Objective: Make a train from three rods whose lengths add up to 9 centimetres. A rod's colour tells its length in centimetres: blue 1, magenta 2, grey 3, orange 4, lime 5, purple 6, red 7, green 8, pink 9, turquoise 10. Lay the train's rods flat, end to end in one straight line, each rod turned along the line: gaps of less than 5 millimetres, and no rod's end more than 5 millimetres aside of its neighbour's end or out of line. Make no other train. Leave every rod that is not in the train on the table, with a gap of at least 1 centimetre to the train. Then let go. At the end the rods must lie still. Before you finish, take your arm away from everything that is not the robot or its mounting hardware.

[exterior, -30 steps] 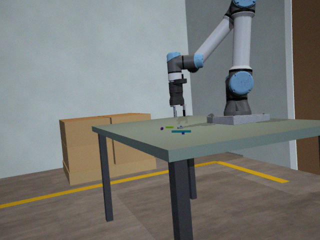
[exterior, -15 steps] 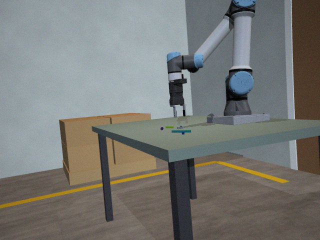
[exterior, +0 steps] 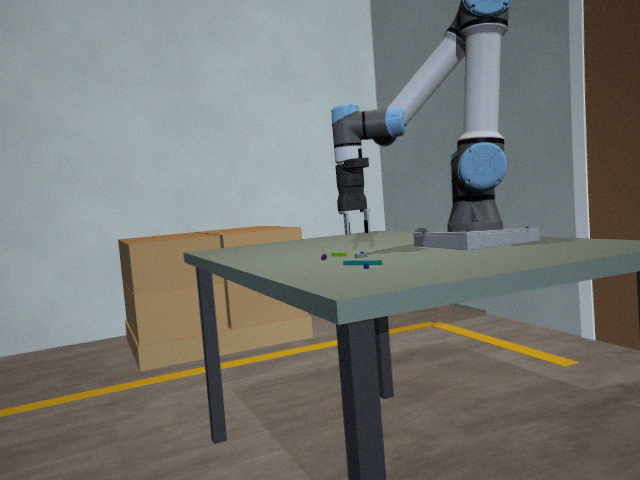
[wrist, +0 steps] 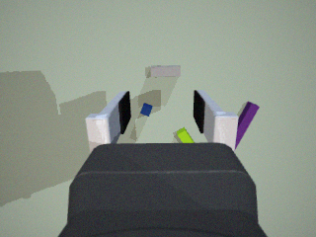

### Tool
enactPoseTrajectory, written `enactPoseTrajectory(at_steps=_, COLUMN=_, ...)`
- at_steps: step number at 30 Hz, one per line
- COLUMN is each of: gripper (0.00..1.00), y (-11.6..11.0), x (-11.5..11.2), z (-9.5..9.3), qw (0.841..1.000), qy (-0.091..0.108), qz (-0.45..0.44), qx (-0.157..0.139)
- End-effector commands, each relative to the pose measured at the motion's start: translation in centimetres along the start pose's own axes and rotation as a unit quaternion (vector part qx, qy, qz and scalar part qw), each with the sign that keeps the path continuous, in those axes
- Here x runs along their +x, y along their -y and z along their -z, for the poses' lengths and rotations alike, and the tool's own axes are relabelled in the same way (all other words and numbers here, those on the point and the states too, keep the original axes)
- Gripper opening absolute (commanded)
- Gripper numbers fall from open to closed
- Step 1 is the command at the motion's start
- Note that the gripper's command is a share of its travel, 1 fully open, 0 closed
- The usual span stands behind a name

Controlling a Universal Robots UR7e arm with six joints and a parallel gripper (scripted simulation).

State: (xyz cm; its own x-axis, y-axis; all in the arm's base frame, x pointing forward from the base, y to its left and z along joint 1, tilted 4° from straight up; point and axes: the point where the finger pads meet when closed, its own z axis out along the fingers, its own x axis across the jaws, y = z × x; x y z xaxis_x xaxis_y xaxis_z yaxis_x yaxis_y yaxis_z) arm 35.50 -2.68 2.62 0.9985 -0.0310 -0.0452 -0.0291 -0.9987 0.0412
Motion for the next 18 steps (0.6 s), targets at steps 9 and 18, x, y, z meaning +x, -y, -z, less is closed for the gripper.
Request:
enactPoseTrajectory(at_steps=9, gripper=1.0, y=-1.3, x=2.2, z=0.2, qw=0.987, qy=-0.002, qz=-0.161, qx=-0.001)
enactPoseTrajectory(at_steps=18, gripper=1.0, y=-1.9, x=3.2, z=0.2, qw=0.971, qy=-0.002, qz=-0.238, qx=-0.001)
